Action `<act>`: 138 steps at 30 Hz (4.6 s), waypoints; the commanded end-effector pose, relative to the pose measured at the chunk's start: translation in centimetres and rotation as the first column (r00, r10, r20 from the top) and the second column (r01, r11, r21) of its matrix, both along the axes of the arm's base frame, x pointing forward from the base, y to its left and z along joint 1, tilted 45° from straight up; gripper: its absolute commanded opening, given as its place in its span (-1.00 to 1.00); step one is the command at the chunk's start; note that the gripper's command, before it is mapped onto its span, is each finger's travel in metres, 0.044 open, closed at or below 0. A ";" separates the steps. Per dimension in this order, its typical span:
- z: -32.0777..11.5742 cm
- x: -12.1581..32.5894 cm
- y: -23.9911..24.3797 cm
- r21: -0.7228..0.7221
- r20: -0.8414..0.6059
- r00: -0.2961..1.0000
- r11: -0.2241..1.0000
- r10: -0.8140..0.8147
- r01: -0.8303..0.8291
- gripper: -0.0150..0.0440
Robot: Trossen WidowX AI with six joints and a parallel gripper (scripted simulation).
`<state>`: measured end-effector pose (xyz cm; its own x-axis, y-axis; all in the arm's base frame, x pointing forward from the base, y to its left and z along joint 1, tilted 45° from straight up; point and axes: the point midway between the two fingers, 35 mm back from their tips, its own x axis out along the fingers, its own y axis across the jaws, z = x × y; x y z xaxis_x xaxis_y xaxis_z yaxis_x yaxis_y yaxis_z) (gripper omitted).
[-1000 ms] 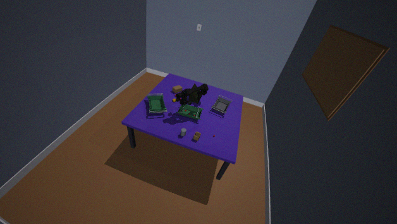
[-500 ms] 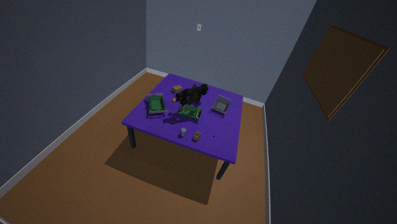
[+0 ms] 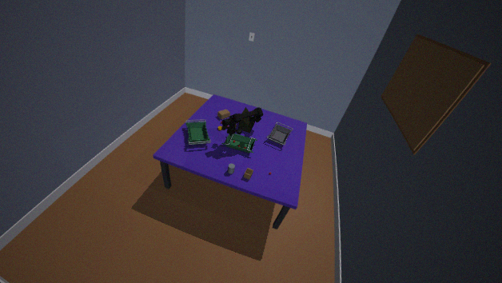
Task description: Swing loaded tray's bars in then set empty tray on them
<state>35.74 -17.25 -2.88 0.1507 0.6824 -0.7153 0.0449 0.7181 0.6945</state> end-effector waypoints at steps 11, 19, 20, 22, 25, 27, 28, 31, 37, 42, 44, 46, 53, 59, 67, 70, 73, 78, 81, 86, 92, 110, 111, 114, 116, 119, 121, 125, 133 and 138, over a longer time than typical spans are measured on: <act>0.0 0.0 0.0 0.000 0.000 1.000 1.000 0.000 0.000 -0.49; 0.0 0.0 0.0 0.000 0.000 1.000 1.000 0.000 0.000 -0.49; 0.0 0.0 0.0 0.000 0.000 1.000 1.000 0.000 0.000 -0.49; 0.0 0.0 0.0 0.000 0.000 1.000 1.000 0.000 0.000 -0.49; 0.0 0.0 0.0 0.000 0.000 1.000 1.000 0.000 0.000 -0.49; 0.0 0.0 0.0 0.000 0.000 1.000 1.000 0.000 0.000 -0.49; 0.0 0.0 0.0 0.000 0.000 1.000 1.000 0.000 0.000 -0.49; 0.0 0.0 0.0 0.000 0.000 1.000 1.000 0.000 0.000 -0.49; 0.0 0.0 0.0 0.000 0.000 1.000 1.000 0.000 0.000 -0.49; 0.0 0.0 0.0 0.000 0.000 1.000 1.000 0.000 0.000 -0.49; 0.0 0.0 0.0 0.000 0.000 1.000 1.000 0.000 0.000 -0.49; 0.0 0.0 0.0 0.000 0.000 1.000 1.000 0.000 0.000 -0.31; 1.0 -0.2 -0.9 0.000 0.000 1.000 1.000 0.000 0.000 0.31; 3.9 0.9 2.8 -0.032 -0.048 0.999 0.999 0.011 -0.013 0.84; 10.5 1.8 9.4 -0.158 -0.062 0.998 0.987 0.007 -0.017 1.00; 11.9 2.1 9.7 -0.227 -0.009 1.000 0.974 0.021 -0.022 1.00; 13.8 1.7 12.5 -0.241 -0.016 1.000 0.971 0.012 -0.015 1.00; 17.7 -0.4 18.3 -0.263 -0.018 1.000 0.965 -0.013 0.008 1.00; 20.2 -2.8 22.3 -0.269 -0.011 0.999 0.963 -0.036 0.031 1.00; 23.5 -8.2 27.6 -0.251 0.004 0.997 0.965 -0.075 0.073 1.00; 25.9 -15.9 31.5 -0.183 0.000 0.993 0.977 -0.115 0.113 1.00; 25.7 -31.1 31.3 0.083 -0.166 0.976 0.984 -0.141 0.156 1.00; 25.7 -31.1 31.3 0.083 -0.166 0.976 0.984 -0.141 0.156 1.00; 25.4 -30.9 31.7 0.081 -0.166 0.976 0.985 -0.141 0.156 1.00; 25.1 -30.7 32.1 0.078 -0.167 0.976 0.985 -0.141 0.155 1.00; 24.5 -30.5 32.8 0.074 -0.168 0.976 0.985 -0.141 0.155 1.00; 24.1 -30.3 33.3 0.071 -0.168 0.976 0.985 -0.141 0.154 1.00; 23.2 -30.1 34.3 0.066 -0.169 0.976 0.986 -0.140 0.153 1.00; 21.3 -30.0 36.1 0.060 -0.170 0.975 0.986 -0.141 0.153 1.00; 20.1 -30.1 37.2 0.058 -0.171 0.975 0.987 -0.141 0.152 1.00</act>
